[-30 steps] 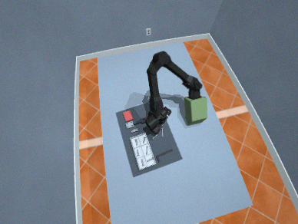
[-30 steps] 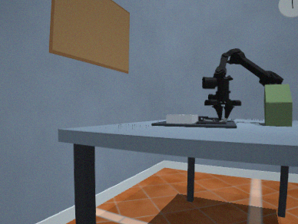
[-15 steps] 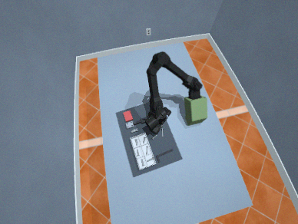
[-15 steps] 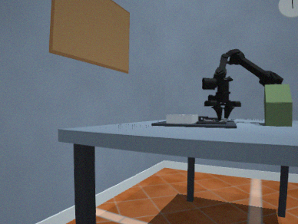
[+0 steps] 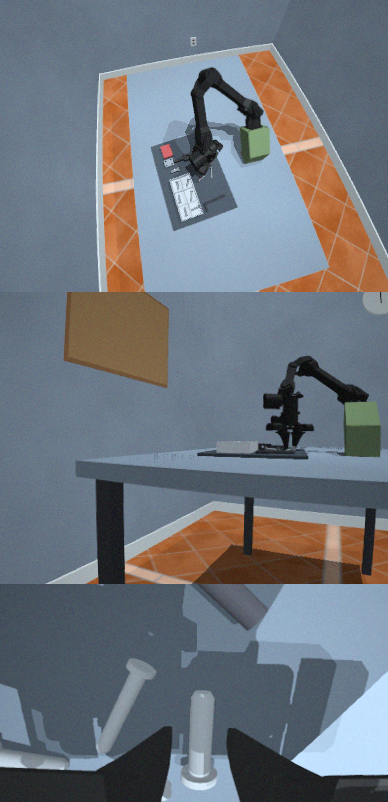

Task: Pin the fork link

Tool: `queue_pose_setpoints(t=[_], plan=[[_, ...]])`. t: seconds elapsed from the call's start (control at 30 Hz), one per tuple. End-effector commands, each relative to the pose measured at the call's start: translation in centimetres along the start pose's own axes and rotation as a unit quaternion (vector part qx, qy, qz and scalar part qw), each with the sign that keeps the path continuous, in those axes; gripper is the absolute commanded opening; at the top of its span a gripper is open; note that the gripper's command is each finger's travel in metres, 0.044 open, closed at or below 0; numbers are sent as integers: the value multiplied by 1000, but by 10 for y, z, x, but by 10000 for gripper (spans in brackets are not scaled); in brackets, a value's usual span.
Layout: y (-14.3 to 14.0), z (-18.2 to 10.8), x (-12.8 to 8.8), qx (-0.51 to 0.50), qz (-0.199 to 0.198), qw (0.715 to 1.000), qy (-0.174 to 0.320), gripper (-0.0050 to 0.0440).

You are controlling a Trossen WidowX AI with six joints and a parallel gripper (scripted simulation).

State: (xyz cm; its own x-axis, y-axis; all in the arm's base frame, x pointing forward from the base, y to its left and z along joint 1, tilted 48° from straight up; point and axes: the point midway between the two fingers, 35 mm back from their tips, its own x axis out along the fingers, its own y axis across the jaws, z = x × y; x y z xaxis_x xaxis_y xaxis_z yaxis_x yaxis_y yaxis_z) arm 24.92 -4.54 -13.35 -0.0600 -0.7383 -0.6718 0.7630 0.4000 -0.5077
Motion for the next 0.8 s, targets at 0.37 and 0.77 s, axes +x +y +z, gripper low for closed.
queue_pose_setpoints(t=[0.37, 0.77], plan=[[1, 2, -2, 2, 3, 1000, -3, 150], [1, 2, -2, 2, 3, 1000, -3, -50]])
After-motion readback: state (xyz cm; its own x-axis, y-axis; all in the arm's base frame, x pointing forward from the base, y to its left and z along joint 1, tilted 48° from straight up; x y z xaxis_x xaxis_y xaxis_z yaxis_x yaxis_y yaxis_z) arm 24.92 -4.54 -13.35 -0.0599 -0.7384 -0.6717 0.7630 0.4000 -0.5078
